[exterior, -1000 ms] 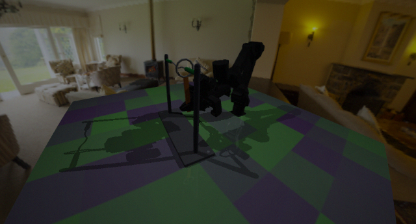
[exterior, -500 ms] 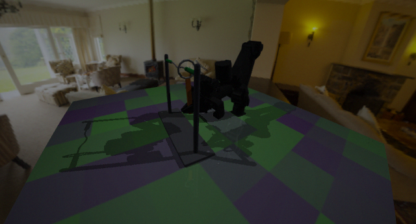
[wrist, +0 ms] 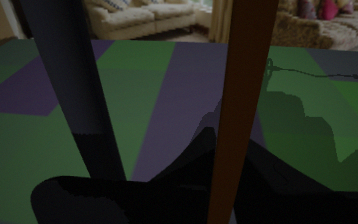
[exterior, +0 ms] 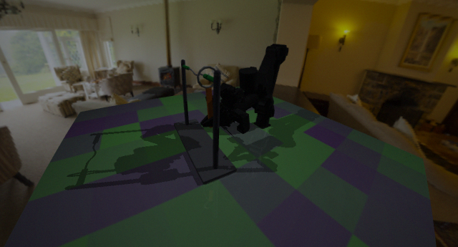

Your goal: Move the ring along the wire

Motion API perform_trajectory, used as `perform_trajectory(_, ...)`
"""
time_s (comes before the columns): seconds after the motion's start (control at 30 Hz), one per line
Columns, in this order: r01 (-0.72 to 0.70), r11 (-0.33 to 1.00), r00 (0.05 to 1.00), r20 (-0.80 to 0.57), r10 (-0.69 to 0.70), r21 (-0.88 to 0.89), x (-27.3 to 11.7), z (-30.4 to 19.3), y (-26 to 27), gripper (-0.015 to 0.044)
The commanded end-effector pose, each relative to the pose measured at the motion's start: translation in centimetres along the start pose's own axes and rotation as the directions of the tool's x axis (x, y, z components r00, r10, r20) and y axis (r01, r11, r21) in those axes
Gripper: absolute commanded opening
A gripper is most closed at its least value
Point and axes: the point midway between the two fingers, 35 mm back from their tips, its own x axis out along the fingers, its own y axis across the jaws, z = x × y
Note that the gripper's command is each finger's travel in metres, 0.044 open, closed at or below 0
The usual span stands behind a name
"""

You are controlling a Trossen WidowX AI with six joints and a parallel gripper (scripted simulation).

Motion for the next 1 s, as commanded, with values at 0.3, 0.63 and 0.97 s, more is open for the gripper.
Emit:
perform_trajectory(0.3, 0.006, 1.0, 1.0, -0.002, -0.006, 0.003, 0.4, -1.7, 0.0, -0.015)
perform_trajectory(0.63, 0.006, 1.0, 1.0, -0.002, -0.006, 0.003, 0.4, -1.7, 0.0, -0.015)
perform_trajectory(0.97, 0.0, 1.0, 1.0, -0.002, 0.0, 0.0, 0.4, -1.6, 0.1, -0.0071)
